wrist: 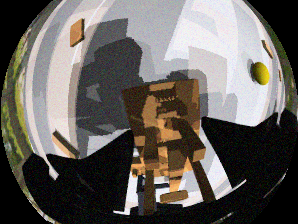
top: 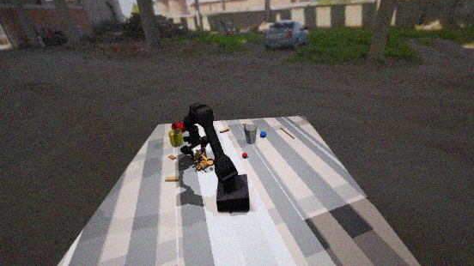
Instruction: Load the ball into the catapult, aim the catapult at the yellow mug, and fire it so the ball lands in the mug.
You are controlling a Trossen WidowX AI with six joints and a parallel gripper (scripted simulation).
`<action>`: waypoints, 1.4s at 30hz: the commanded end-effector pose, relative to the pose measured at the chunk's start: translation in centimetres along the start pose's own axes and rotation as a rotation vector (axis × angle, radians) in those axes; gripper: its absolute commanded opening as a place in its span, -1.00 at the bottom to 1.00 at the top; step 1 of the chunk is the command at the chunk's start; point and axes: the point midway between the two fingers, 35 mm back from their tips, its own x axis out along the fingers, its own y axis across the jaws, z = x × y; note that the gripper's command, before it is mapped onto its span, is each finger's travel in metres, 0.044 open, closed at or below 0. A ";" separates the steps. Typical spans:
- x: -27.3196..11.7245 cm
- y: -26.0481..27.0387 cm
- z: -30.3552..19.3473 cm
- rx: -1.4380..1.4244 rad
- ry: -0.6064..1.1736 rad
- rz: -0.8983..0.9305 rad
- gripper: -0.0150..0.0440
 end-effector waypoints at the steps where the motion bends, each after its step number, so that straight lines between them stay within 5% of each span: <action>1: -0.1 0.0 0.0 0.000 -0.002 0.000 0.38; 5: -0.1 0.0 0.0 0.000 -0.002 0.000 0.02; 12: -0.3 0.0 0.1 0.000 -0.002 0.000 -0.20; 15: -3.9 0.0 0.1 0.000 0.000 -0.001 -0.47; 42: -1.8 -0.1 0.2 0.002 0.003 -0.001 -0.49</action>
